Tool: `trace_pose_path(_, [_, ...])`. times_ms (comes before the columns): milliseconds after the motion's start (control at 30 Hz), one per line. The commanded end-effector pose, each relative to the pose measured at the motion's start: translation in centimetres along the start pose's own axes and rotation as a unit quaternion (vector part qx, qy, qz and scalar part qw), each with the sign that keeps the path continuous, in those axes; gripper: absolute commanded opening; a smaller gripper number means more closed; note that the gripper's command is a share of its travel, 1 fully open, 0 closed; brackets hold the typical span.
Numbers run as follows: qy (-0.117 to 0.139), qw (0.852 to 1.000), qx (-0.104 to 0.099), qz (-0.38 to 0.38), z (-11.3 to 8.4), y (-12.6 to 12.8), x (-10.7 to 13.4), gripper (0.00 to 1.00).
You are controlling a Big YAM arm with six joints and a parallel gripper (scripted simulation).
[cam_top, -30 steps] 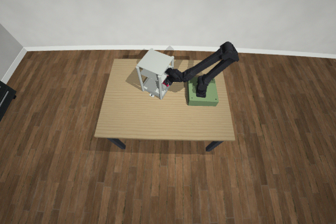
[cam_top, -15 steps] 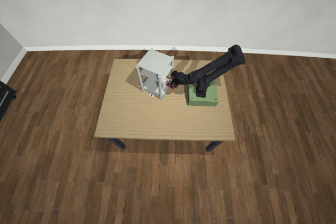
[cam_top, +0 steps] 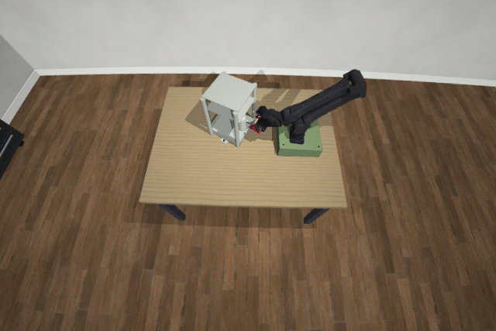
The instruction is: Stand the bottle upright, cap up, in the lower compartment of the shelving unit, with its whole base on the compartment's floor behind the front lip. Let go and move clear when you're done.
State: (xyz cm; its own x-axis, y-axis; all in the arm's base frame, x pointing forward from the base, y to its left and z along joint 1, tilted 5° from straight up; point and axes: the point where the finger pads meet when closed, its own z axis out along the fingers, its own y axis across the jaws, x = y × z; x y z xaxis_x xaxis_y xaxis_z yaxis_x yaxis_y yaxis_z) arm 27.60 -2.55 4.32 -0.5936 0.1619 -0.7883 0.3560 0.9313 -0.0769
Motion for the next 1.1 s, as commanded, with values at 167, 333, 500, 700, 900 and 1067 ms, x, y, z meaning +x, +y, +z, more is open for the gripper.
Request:
trace_pose_path(167, [-0.002,1.0,-0.006,0.006,-0.3,0.5,-0.1,0.88])
trace_pose_path(333, [-0.001,1.0,-0.006,0.006,-0.5,0.4,0.0,0.88])
trace_pose_path(500, [-0.001,1.0,-0.005,0.006,-0.8,0.4,0.0,0.88])
trace_pose_path(700, [-0.006,1.0,-0.007,0.009,-2.2,0.6,-0.7,0.88])
trace_pose_path(900, [-0.017,1.0,-0.013,0.017,-4.9,1.0,-2.3,0.88])
trace_pose_path(1067, [-0.019,1.0,-0.015,0.02,-6.6,1.0,-2.6,0.88])
